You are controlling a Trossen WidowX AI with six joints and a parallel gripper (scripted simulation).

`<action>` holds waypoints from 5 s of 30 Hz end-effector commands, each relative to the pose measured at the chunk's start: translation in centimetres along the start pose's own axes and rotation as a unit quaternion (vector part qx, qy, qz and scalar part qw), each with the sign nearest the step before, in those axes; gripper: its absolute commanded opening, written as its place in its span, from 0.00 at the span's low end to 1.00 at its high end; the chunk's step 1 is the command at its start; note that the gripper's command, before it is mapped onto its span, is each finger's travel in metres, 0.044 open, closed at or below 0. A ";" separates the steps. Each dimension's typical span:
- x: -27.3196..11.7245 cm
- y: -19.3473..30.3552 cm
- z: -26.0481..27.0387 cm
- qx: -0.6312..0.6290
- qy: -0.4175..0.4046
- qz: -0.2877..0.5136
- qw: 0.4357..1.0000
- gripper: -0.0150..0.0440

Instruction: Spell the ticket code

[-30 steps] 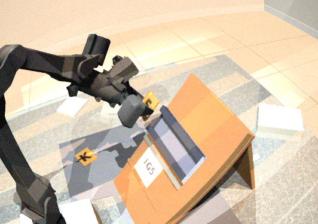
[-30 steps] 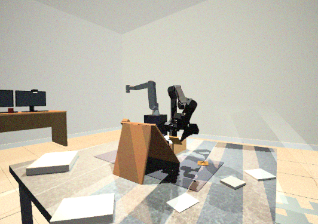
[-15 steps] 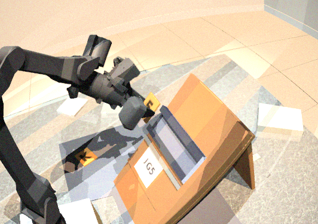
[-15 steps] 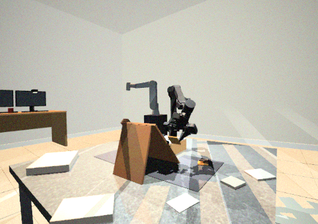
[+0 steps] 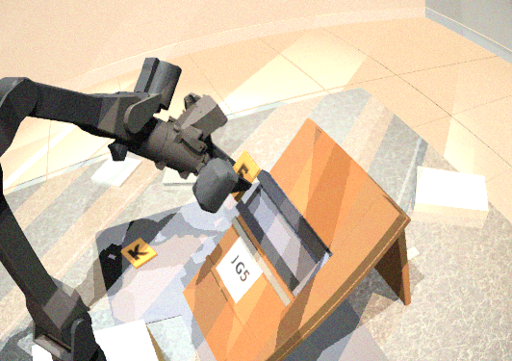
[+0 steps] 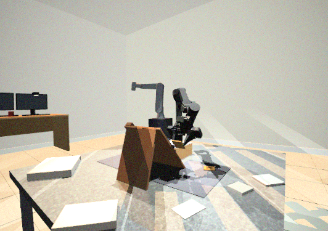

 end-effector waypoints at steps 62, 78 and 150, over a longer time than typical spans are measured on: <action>0.0 0.1 -3.3 -0.001 -0.001 0.000 1.000 0.25; 0.0 0.1 -4.1 -0.001 -0.001 0.000 1.000 0.25; 0.0 0.2 -8.1 -0.003 0.000 0.000 1.000 0.25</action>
Point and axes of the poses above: the point midway between the two fingers, 35 mm back from their tips, its own x axis out along the fingers, its own z axis across the jaws, y = z × x, the point moved 6 cm from there along -x, back along the fingers, and after that the axes turned 3 degrees about -x, right-handed, at the moved point
